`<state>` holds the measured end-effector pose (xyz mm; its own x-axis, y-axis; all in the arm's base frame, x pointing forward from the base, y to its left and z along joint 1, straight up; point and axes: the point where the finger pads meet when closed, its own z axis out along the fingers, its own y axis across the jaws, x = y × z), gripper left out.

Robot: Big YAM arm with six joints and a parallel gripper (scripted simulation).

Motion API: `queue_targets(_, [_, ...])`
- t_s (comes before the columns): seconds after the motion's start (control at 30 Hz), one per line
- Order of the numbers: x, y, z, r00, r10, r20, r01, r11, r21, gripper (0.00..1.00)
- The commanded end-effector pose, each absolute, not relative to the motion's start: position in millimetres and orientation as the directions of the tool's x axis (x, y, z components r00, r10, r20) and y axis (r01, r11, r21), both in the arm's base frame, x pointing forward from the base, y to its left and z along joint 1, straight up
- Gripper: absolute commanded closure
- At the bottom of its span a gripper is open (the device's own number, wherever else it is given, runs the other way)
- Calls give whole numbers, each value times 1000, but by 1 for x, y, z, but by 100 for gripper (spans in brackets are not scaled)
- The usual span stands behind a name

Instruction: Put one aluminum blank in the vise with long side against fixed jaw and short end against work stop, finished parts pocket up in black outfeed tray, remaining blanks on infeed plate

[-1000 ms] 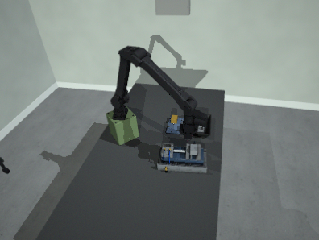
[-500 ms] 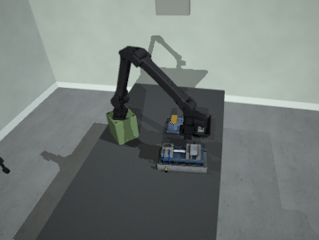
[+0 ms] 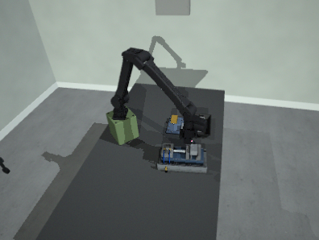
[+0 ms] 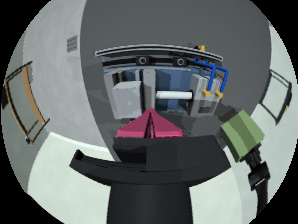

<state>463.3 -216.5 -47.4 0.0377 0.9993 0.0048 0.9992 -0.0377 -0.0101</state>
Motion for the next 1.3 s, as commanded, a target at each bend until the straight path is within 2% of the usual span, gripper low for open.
queue_targets(0.0, [472, -218, -53, 20, 1000, 1, 1000, -20, 5, 100])
queue_targets(0.57, [468, -218, -69, 23, 1000, 5, 1000, -23, -3, 100])
queue_targets(1.27, [478, -223, -53, 24, 1000, -10, 999, -24, 31, 100])
